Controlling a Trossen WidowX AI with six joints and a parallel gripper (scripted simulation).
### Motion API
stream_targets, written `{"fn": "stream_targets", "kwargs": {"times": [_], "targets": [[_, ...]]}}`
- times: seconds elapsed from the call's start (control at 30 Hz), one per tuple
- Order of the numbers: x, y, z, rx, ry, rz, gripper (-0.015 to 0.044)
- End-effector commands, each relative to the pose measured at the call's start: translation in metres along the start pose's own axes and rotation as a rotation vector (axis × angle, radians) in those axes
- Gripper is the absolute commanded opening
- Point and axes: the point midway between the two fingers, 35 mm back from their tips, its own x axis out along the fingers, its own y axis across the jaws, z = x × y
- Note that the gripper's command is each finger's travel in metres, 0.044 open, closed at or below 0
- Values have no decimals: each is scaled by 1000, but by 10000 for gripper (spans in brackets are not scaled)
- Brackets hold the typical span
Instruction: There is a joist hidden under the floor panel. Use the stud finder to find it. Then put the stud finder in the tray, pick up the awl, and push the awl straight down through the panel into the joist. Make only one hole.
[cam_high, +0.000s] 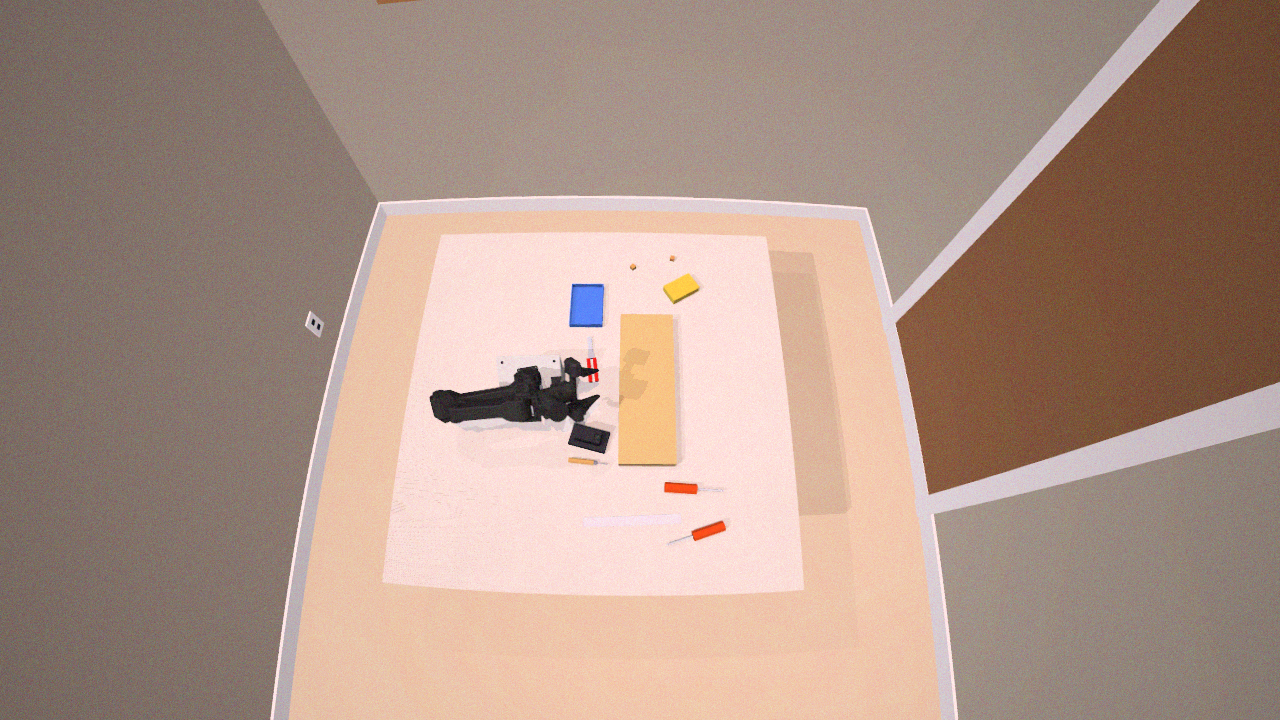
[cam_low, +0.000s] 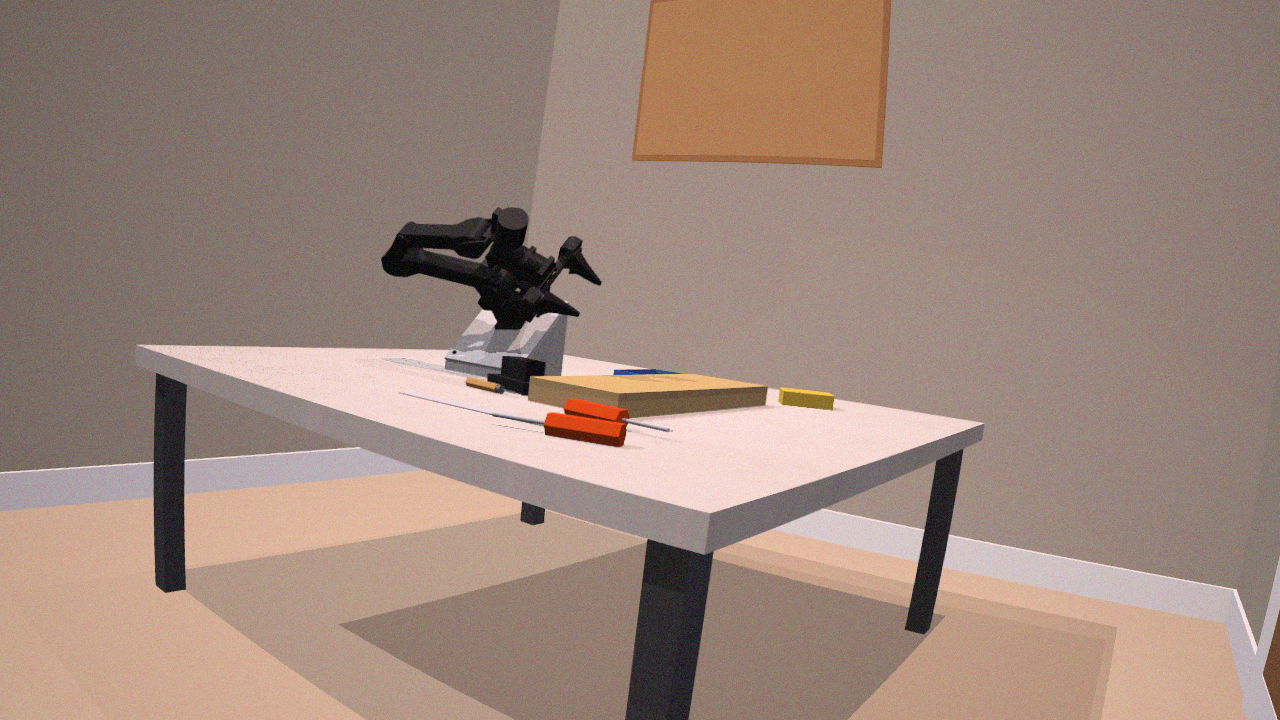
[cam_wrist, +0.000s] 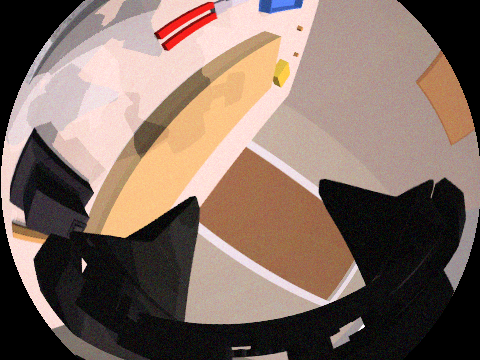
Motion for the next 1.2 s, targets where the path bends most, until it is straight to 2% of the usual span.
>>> {"fn": "stream_targets", "kwargs": {"times": [0.0, 0.23, 0.43, 0.7, 1.0, 1.17], "targets": [[0, 1, 0, 17, -2, 5, 426], [-1, 33, -4, 657, -19, 227, 440], [-5, 63, -7, 1240, 93, 450, 440], [-14, 100, -12, 1892, 431, 693, 440], [-22, 126, -17, 2300, 836, 784, 440], [-26, 136, -19, 2502, 1096, 760, 440]]}}
